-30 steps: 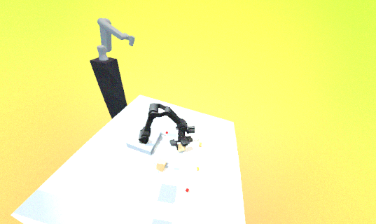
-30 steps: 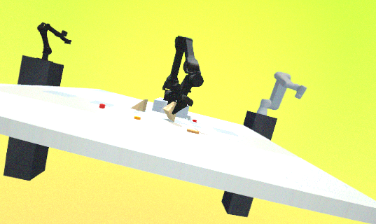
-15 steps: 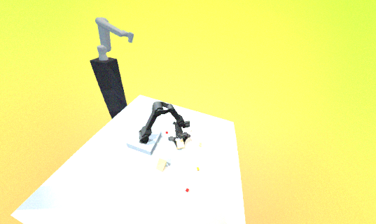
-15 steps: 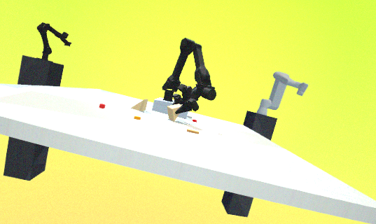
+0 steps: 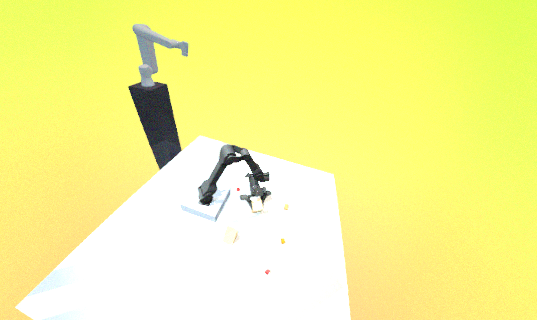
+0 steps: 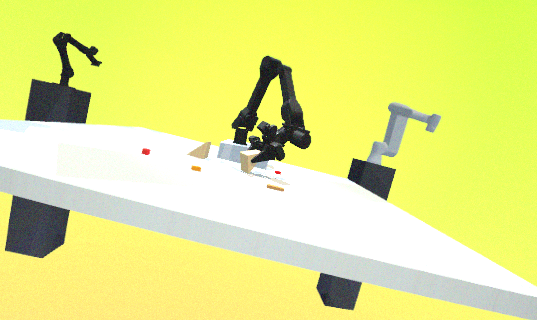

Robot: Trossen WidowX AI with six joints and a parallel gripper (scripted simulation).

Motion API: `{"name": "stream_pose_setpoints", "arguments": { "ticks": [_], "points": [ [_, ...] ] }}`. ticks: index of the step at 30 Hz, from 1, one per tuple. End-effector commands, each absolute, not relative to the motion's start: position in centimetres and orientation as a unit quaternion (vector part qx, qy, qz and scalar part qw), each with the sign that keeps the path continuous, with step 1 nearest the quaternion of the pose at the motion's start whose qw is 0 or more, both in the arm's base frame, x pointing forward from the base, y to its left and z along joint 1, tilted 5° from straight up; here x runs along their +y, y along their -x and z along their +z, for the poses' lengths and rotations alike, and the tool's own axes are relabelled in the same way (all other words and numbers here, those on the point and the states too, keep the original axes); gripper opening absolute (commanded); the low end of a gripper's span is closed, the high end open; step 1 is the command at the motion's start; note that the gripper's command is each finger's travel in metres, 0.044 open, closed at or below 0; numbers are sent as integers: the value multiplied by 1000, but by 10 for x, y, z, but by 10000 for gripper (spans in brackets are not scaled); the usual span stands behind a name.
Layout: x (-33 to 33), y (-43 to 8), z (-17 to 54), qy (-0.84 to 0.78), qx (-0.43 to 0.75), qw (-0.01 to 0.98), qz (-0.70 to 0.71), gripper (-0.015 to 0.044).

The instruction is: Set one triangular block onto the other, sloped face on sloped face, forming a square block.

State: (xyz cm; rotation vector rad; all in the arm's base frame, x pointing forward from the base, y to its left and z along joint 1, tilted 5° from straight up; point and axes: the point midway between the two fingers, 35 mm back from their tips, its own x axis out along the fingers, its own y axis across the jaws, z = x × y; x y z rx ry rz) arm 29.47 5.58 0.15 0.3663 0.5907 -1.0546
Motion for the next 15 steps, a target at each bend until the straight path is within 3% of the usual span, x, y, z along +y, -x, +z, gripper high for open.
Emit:
{"name": "stream_pose_setpoints", "arguments": {
  "ticks": [1, 5, 15],
  "points": [
    [55, -294, 1, -171, 279, 806, -492, 341],
    [55, -294, 1, -171, 279, 806, -492, 440],
    [55, -294, 1, -171, 279, 806, -492, 440]
  ]
}}
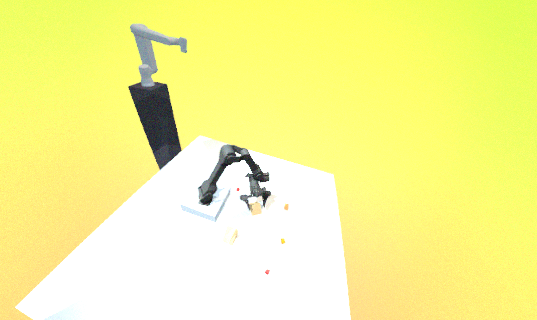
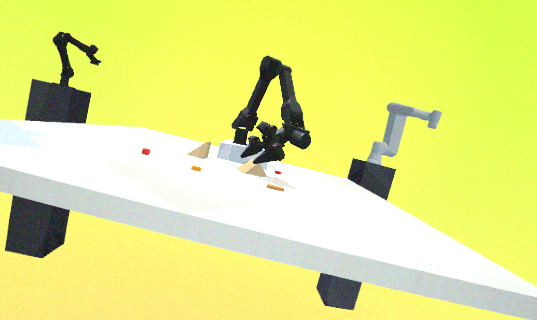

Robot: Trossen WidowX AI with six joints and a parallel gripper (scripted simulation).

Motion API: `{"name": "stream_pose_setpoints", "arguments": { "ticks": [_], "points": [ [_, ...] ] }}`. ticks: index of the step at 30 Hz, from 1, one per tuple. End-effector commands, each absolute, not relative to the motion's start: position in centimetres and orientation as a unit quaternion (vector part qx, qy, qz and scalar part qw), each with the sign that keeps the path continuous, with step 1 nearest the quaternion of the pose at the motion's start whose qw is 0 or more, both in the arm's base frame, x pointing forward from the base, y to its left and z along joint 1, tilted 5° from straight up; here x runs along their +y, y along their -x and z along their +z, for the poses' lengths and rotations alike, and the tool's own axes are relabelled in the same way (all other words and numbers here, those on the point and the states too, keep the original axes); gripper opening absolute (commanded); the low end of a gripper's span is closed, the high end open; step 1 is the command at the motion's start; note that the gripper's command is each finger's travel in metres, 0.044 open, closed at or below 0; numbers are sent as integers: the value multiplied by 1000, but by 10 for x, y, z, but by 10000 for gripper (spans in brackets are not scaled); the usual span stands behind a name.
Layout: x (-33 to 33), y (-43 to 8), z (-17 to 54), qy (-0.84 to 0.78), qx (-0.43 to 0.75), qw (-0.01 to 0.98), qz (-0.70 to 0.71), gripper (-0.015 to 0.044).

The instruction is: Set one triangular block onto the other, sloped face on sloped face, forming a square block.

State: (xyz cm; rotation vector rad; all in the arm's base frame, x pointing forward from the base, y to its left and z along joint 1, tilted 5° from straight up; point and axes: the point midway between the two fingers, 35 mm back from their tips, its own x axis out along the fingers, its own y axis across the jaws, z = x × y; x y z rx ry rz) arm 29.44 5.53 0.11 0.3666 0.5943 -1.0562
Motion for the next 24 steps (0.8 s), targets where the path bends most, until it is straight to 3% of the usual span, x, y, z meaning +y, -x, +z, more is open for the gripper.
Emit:
{"name": "stream_pose_setpoints", "arguments": {
  "ticks": [1, 8, 16, 24],
  "points": [
    [56, -295, 4, -171, 279, 806, -492, 440],
    [62, -290, 98, -172, 278, 806, -493, 440],
    [61, -292, 93, -170, 286, 803, -495, 440],
    [25, -293, 49, -187, 598, 602, -496, 440]
  ]
}}
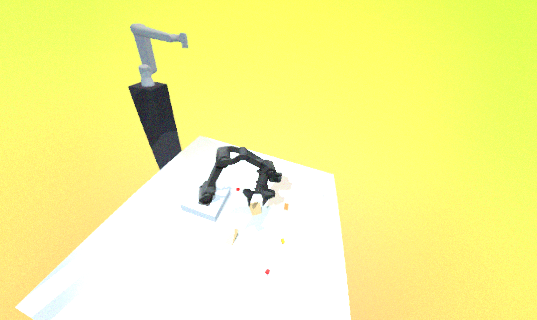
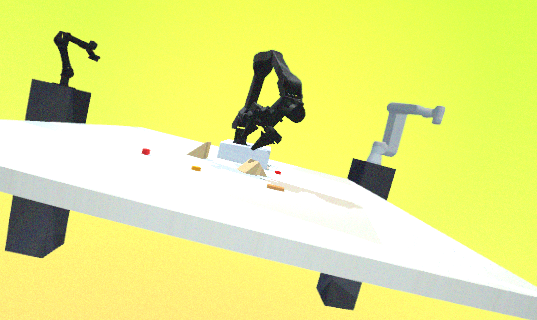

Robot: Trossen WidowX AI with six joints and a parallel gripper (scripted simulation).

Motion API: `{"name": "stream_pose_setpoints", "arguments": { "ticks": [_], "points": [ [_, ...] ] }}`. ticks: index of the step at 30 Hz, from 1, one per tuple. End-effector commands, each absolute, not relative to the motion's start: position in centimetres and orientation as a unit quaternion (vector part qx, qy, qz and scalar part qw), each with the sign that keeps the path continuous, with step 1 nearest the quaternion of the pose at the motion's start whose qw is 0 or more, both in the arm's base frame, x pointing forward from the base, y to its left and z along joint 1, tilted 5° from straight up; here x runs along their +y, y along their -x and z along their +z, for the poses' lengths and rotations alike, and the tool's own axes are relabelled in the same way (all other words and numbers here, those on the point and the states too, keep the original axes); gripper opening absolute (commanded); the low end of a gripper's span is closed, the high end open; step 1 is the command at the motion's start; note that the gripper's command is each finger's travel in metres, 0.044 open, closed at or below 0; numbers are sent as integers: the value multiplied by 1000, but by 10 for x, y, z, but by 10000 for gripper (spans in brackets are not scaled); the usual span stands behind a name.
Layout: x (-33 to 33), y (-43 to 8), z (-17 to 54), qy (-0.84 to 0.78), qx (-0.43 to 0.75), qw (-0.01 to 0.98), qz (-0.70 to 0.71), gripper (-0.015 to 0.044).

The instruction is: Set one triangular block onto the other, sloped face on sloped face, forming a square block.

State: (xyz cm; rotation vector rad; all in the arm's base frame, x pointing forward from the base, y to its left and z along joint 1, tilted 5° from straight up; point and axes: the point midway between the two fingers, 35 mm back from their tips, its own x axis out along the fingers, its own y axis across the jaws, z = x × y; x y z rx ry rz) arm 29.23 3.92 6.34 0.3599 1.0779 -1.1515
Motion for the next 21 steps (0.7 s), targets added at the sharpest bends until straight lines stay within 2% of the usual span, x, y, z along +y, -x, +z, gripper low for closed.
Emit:
{"name": "stream_pose_setpoints", "arguments": {
  "ticks": [1, 6, 10, 21],
  "points": [
    [21, -294, 46, -203, 632, 573, -481, 440],
    [6, -306, 42, -323, 753, 444, -363, 440],
    [-14, -327, 50, -447, 775, 378, -238, 440],
    [-19, -331, 53, -469, 772, 370, -215, 440]
  ]
}}
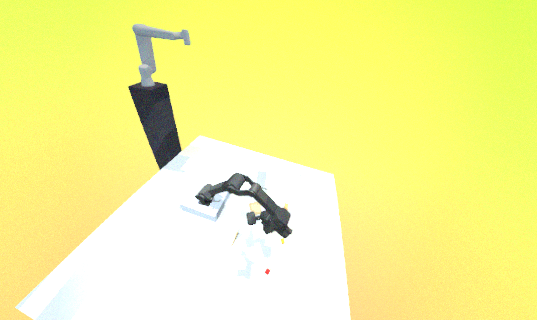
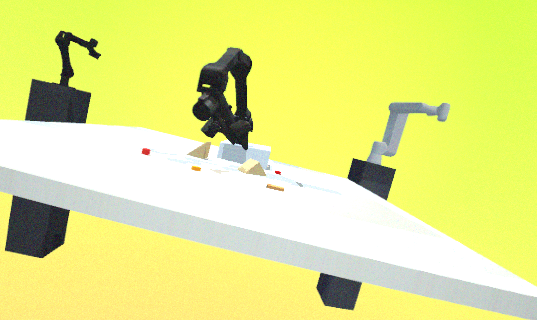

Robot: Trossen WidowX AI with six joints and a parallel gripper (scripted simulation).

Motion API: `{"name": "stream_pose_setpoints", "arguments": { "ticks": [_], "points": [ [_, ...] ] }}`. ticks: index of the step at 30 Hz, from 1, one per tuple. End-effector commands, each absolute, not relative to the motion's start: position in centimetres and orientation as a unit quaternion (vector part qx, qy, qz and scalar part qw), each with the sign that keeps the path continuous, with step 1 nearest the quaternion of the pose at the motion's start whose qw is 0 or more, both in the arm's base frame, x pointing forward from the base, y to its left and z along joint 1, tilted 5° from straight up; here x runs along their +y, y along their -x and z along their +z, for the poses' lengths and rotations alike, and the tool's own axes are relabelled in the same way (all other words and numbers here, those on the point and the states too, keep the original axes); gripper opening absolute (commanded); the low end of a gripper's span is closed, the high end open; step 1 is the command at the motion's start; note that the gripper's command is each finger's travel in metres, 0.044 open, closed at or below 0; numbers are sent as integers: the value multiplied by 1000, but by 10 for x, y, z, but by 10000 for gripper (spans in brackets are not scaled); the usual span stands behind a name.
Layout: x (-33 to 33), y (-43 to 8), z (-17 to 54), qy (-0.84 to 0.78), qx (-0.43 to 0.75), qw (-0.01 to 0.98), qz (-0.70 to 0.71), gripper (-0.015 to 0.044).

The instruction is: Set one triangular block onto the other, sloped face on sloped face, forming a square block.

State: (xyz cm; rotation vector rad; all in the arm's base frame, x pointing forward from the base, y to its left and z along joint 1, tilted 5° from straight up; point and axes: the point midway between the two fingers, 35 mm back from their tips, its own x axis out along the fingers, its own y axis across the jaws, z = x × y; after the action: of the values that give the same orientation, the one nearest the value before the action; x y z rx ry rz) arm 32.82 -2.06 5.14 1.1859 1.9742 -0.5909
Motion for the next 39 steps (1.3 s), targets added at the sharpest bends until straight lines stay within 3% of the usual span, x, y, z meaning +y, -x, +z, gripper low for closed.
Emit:
{"name": "stream_pose_setpoints", "arguments": {
  "ticks": [1, 18, 32, 39],
  "points": [
    [-19, -331, 53, -469, 772, 370, -215, 440],
    [36, -304, -22, -470, 773, 369, -214, 440],
    [38, -302, -25, -470, 773, 368, -214, 440],
    [37, -303, -25, -468, 773, 371, -213, 276]
  ]
}}
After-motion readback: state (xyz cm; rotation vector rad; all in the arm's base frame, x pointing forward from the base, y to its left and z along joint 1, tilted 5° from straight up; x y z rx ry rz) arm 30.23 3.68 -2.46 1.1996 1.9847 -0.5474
